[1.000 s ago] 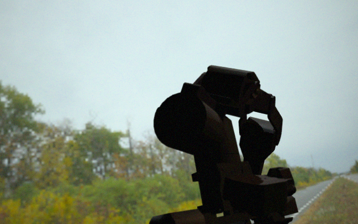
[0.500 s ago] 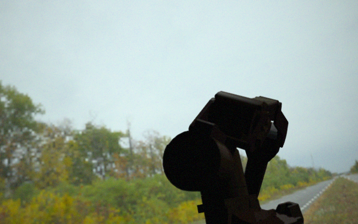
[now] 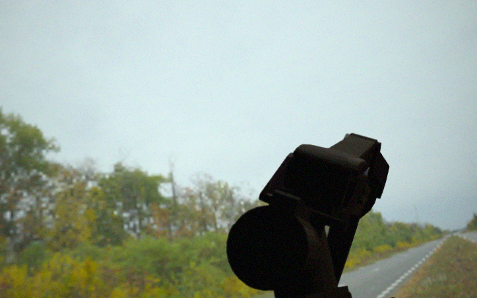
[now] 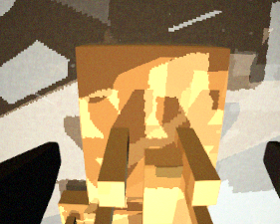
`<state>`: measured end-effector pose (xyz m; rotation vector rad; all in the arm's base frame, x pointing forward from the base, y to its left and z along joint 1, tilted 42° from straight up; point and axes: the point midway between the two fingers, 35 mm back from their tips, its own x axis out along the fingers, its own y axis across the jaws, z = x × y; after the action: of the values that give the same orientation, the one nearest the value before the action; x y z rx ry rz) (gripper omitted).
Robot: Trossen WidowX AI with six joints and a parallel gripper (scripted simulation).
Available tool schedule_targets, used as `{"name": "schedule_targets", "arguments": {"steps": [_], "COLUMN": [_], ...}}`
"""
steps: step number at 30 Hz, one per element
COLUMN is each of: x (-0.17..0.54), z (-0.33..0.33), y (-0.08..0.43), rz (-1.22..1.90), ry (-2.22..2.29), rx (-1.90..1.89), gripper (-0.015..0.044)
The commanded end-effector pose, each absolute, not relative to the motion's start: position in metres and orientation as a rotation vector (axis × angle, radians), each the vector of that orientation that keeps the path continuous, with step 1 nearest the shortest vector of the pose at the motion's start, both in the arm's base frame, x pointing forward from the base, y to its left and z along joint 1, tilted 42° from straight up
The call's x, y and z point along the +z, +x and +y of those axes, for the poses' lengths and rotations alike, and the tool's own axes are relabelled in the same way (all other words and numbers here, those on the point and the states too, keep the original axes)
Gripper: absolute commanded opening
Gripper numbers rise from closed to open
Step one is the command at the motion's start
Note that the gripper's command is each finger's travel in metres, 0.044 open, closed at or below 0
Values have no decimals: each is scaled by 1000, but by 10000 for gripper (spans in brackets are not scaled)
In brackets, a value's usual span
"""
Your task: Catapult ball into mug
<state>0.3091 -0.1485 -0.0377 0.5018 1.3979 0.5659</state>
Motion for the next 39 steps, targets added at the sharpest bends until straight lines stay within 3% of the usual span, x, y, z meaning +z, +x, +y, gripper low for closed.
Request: {"name": "schedule_targets", "arguments": {"steps": [1,15,26,32,36,39], "x": [-44,-53,-52,-52,-23,-14], "z": [-140,-131,-135,-135,-159,-166], "y": [309,309,310,310,307,306], "rz": [1401,1401,1399,1399,1398,1398], "ry": [513,513,503,503,507,508], "rx": [572,573,569,569,570,571], "gripper": [440,440,151,111,6,0]}}
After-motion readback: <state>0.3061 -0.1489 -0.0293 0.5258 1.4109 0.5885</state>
